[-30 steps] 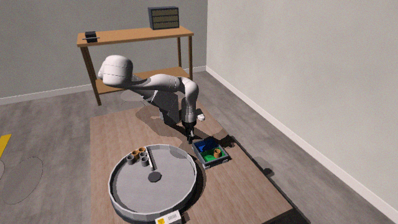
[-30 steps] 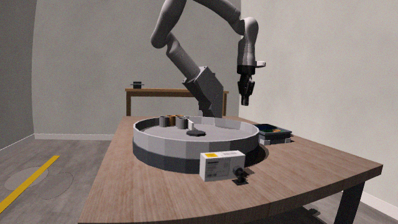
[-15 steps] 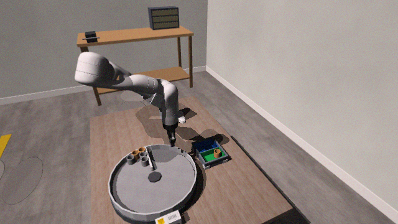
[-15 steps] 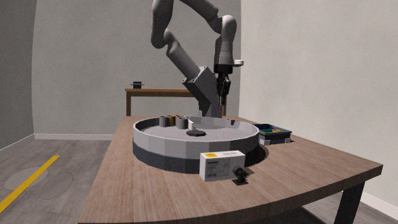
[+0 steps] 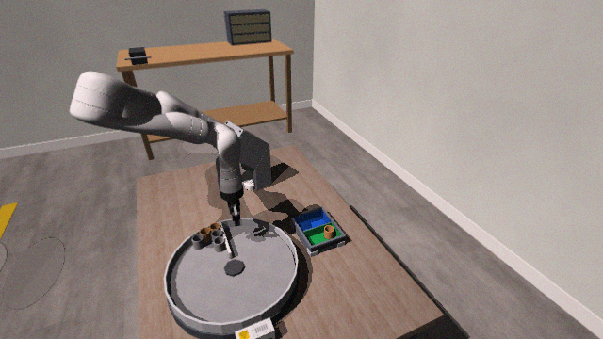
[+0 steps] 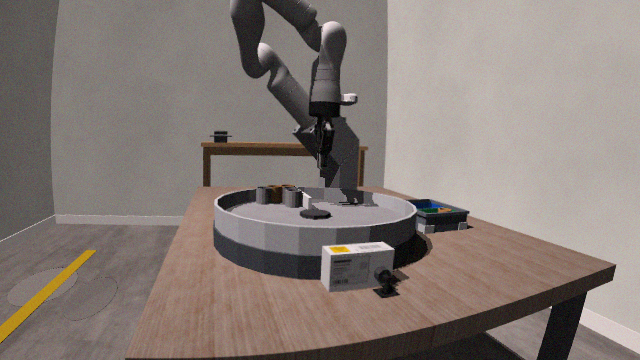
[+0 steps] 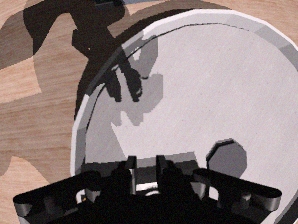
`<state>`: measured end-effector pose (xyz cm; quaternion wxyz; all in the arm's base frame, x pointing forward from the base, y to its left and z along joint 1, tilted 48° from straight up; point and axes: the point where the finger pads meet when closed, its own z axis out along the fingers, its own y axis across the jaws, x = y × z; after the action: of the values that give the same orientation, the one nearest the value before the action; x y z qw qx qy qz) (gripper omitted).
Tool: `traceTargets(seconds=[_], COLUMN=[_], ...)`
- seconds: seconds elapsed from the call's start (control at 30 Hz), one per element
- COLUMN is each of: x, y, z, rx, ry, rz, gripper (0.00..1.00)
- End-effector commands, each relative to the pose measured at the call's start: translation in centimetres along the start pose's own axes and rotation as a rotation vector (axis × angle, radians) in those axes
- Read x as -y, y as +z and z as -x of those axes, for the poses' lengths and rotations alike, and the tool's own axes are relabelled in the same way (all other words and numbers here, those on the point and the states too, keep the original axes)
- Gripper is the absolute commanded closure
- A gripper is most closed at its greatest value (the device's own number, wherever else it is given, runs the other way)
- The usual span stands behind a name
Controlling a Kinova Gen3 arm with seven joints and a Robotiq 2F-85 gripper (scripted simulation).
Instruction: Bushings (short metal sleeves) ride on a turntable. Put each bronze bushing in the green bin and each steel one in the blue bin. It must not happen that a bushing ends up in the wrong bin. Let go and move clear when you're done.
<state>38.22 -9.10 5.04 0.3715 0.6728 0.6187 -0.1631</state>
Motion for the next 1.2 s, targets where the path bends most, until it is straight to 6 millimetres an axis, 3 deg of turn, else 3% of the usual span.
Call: traceTargets(seconds=[0.0, 0.1, 0.27, 0.47, 0.6, 0.93, 1.17], x=[-0.1, -0.1, 0.5, 0.6, 1.1, 1.1, 1.2], y=[-0.2, -0.2, -0.1, 0.0, 0.1, 0.1, 1.6], z=[3.2, 3.2, 8.6, 9.6, 13.9, 13.9, 13.8], rx=[0.000, 0.000, 0.000, 0.000, 0.000, 0.000, 0.001], ry=[0.023, 0.023, 0.023, 0.023, 0.023, 0.023, 0.020], rz=[0.003, 0.003, 0.003, 0.003, 0.003, 0.003, 0.001], gripper=[0.82, 0.82, 0.82, 0.82, 0.82, 0.82, 0.82])
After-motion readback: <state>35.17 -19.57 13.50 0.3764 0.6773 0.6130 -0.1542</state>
